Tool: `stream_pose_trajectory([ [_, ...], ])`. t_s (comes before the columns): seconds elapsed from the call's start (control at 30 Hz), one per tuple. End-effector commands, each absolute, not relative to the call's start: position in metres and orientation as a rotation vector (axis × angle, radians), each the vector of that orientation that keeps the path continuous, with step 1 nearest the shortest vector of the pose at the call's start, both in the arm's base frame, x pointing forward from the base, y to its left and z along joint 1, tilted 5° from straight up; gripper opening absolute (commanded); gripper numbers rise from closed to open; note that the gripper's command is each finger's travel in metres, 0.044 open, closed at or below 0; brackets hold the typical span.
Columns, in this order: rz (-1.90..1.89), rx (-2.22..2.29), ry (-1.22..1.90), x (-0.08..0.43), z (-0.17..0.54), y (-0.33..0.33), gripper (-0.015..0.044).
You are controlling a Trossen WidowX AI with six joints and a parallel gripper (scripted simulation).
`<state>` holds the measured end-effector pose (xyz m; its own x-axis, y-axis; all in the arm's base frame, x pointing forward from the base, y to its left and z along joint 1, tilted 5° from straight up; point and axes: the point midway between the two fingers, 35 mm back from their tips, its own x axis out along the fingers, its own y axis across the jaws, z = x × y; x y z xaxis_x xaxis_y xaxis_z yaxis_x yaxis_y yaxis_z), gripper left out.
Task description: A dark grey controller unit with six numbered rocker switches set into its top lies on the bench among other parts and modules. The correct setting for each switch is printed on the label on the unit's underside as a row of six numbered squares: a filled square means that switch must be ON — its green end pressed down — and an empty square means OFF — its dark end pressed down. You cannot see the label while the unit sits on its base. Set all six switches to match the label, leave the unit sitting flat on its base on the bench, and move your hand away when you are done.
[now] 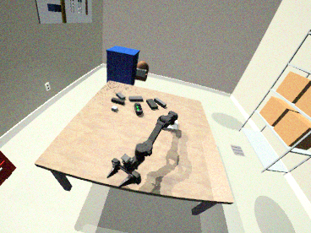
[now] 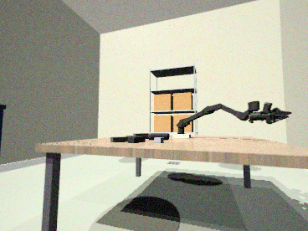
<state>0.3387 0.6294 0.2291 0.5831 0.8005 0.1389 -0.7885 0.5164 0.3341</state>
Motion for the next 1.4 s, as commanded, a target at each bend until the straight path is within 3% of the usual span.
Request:
stream_pose_trajectory([
  [0.0, 0.954, 0.383, 0.034, 0.339, 0.229, 0.629, 0.0374],
  [0.17, 0.934, 0.374, 0.052, 0.350, 0.226, 0.623, 0.0242],
  [0.47, 0.708, 0.307, 0.256, 0.461, 0.186, 0.538, 0.0006],
  [0.9, 0.270, 0.320, 0.609, 0.578, 0.122, 0.346, 0.0000],
  [1.37, -0.271, 0.457, 0.977, 0.587, 0.071, 0.103, 0.0000],
])
